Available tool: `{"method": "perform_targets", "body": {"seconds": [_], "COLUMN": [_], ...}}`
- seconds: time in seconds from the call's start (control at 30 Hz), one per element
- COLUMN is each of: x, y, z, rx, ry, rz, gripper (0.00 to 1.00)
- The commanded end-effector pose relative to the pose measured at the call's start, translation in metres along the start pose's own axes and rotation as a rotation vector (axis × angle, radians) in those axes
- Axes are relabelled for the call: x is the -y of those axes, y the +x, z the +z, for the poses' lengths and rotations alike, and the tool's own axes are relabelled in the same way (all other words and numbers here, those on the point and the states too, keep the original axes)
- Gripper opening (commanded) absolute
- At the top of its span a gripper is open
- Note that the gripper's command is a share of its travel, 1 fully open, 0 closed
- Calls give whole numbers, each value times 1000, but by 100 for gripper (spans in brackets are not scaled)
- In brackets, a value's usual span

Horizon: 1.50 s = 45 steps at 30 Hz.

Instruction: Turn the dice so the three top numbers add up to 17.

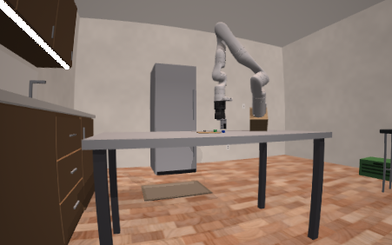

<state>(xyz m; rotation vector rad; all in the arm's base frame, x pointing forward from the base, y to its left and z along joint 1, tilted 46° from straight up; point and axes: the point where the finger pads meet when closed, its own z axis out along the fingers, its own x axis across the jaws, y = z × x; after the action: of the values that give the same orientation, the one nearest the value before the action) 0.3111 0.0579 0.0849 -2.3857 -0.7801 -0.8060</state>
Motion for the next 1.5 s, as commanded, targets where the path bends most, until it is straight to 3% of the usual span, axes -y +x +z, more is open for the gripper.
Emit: {"method": "perform_targets", "body": {"seconds": [0.0, 0.8, 1.47], "x": [0, 0, 0], "y": [0, 0, 0], "z": [0, 1, 20], "rx": [0, 0, 0], "ry": [-1, -1, -1], "rz": [0, 0, 0], "gripper": [64, 64, 64]}}
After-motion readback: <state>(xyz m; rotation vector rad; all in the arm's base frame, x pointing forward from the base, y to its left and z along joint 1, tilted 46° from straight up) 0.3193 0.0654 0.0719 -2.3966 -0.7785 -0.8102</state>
